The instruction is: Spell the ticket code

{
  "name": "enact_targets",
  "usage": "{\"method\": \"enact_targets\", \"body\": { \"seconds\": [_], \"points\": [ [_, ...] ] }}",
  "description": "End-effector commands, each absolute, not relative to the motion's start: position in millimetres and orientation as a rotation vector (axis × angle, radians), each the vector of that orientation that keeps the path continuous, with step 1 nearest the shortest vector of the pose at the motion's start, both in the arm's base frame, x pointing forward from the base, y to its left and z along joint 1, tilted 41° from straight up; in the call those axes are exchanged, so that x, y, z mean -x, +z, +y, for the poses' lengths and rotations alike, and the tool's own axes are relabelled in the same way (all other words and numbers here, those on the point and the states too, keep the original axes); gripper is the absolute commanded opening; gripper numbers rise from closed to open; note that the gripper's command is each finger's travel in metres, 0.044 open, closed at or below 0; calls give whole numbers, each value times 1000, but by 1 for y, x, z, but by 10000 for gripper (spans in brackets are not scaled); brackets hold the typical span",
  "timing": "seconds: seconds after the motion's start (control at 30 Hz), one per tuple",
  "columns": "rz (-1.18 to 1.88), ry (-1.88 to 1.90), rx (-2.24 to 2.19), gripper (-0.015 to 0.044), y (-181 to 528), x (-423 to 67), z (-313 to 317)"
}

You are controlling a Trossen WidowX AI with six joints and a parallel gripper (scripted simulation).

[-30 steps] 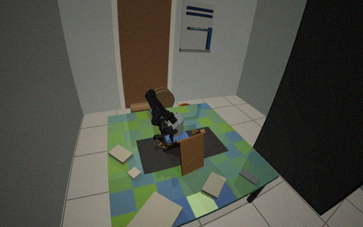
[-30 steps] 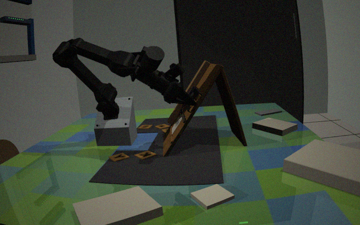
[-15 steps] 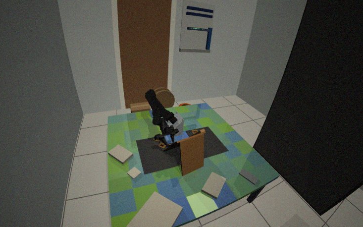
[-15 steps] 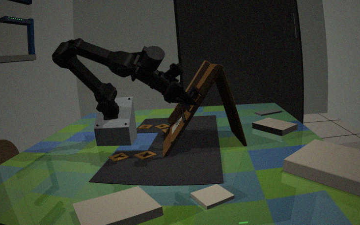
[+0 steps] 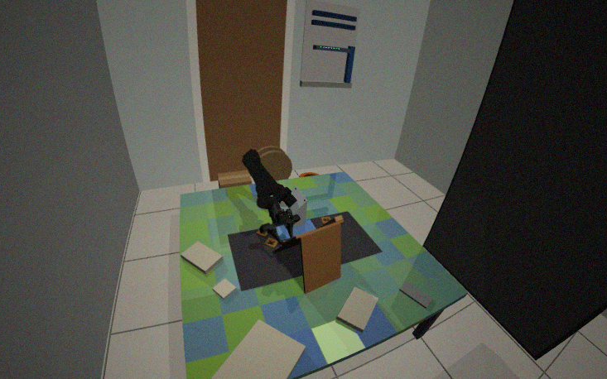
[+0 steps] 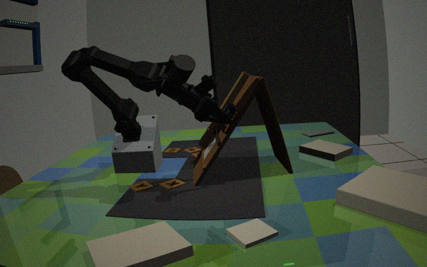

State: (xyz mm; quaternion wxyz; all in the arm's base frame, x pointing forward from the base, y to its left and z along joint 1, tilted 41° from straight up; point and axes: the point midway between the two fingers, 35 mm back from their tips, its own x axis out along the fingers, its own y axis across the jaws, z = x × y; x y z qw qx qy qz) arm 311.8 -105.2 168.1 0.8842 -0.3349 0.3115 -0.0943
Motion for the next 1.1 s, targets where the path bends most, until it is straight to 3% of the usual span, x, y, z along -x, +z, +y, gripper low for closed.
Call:
{"method": "enact_targets", "body": {
  "seconds": [0.0,1.07],
  "points": [
    [652,-200,694,0,165,-311,-104],
    [652,-199,694,0,155,-310,-92]
  ]
}}
